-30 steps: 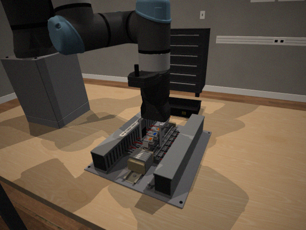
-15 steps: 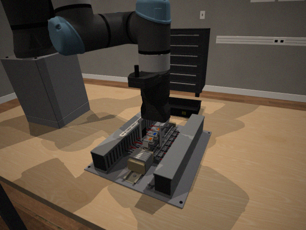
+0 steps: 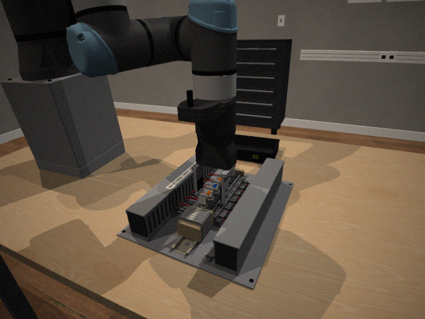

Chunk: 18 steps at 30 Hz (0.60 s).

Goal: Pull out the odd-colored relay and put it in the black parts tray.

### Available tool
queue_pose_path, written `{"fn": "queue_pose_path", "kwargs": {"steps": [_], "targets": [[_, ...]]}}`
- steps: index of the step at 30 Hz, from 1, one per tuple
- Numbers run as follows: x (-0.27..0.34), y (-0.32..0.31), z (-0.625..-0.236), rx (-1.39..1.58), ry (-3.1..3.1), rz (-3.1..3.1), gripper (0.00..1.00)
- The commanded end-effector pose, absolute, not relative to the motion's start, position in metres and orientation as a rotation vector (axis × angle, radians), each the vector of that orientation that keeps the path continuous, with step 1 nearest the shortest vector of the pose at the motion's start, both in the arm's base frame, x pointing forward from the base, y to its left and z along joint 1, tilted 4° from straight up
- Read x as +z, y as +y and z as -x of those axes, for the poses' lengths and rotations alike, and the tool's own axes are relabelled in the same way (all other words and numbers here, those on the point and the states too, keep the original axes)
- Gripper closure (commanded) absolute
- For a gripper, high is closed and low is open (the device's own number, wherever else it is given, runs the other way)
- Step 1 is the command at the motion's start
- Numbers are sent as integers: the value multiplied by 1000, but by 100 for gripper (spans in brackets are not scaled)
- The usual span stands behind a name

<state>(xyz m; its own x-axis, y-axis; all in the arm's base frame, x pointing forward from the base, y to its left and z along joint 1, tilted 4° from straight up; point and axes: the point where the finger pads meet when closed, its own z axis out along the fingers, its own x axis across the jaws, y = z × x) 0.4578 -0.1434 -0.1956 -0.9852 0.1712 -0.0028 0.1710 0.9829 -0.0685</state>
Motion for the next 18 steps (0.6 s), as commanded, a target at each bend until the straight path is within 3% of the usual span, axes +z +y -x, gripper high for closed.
{"fn": "queue_pose_path", "kwargs": {"steps": [1, 10, 11, 18], "targets": [[-196, -145, -459, 108, -3128, 272, 2], [-196, -145, -459, 108, -3128, 272, 2], [-196, -145, -459, 108, -3128, 272, 100], [-196, -145, -459, 108, -3128, 272, 100]]}}
